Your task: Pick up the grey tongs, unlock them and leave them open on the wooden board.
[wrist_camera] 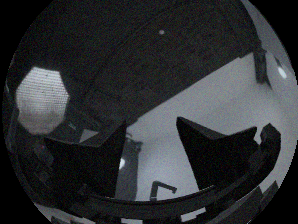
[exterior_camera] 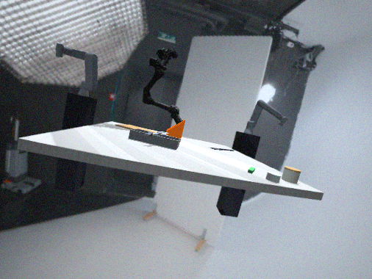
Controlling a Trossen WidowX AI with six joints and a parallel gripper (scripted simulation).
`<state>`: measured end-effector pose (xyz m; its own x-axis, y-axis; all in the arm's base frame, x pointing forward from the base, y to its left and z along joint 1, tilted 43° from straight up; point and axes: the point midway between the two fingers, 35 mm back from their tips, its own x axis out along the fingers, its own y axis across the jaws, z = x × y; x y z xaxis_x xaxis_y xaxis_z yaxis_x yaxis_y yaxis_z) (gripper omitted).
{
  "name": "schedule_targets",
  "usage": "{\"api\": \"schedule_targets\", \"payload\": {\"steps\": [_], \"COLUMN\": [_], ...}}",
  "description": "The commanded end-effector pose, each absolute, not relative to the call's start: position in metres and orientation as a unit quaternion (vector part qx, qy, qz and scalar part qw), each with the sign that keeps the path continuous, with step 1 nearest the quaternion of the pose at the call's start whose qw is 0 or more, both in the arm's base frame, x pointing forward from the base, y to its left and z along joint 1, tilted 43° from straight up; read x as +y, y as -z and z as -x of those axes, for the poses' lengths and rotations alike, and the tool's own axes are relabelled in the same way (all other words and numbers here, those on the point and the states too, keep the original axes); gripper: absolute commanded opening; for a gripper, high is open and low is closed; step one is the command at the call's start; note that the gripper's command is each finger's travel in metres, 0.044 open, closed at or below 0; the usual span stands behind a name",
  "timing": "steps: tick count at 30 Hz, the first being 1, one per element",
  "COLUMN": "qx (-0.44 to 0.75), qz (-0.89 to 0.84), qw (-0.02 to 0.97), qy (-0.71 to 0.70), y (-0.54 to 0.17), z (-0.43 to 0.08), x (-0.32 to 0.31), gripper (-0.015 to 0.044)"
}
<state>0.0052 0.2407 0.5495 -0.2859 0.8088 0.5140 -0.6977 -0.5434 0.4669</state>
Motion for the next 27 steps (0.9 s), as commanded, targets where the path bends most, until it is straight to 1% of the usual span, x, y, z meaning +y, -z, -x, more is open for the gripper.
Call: {"api": "schedule_targets", "payload": {"steps": [1, 5, 8, 15, 22, 27], "qx": [0.076, 0.087, 0.091, 0.116, 0.145, 0.178], "qz": [-0.365, -0.355, -0.356, -0.327, -0.301, -0.270], "qw": [0.530, 0.610, 0.648, 0.765, 0.848, 0.895], "qy": [-0.762, -0.703, -0.667, -0.543, -0.411, -0.307], "y": [-0.541, -0.521, -0.512, -0.467, -0.420, -0.379], "z": [-0.037, -0.089, -0.118, -0.214, -0.300, -0.357], "x": [0.257, 0.279, 0.283, 0.286, 0.255, 0.218], "gripper": [0.0260, 0.0260, 0.0260, 0.0260, 0.0260, 0.0260]}}
